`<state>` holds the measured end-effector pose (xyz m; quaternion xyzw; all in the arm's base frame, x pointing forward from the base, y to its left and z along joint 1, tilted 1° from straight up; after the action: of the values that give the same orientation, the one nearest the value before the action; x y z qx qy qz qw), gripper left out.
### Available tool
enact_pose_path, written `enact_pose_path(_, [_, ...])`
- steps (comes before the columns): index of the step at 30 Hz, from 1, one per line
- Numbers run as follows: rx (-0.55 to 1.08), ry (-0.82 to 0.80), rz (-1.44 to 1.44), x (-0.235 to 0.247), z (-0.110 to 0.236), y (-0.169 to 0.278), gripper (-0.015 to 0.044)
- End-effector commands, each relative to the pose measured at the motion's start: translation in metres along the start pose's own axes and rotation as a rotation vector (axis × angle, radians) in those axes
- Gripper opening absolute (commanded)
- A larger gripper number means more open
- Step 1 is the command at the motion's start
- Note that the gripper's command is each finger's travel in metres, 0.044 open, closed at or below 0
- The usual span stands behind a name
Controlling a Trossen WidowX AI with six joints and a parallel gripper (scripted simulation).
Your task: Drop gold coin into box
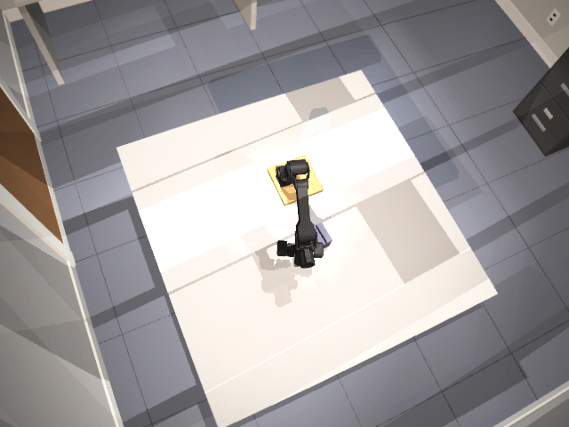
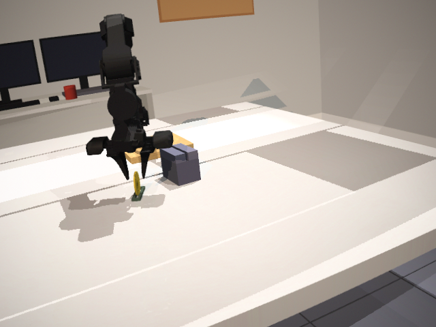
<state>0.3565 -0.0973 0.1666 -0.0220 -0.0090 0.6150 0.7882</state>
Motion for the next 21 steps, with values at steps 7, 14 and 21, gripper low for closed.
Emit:
enact_pose_path(7, [0.003, -0.004, -0.004, 0.0, -0.018, 0.001, 0.0161])
enact_pose_path(14, [0.003, -0.004, -0.004, 0.0, -0.029, 0.001, 0.0161])
enact_pose_path(21, [0.003, -0.004, -0.004, 0.0, -0.03, 0.002, 0.0029])
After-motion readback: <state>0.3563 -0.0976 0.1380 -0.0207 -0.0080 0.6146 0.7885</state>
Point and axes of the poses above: the point midway between the two fingers, 35 mm back from their tips, its own z axis back along the fingers, its own x axis across the jaws, y = z × x, the point moved 10 cm from there along z, back along the fingers, and after that the axes turned 11 degrees about z, right-handed, at the moved point
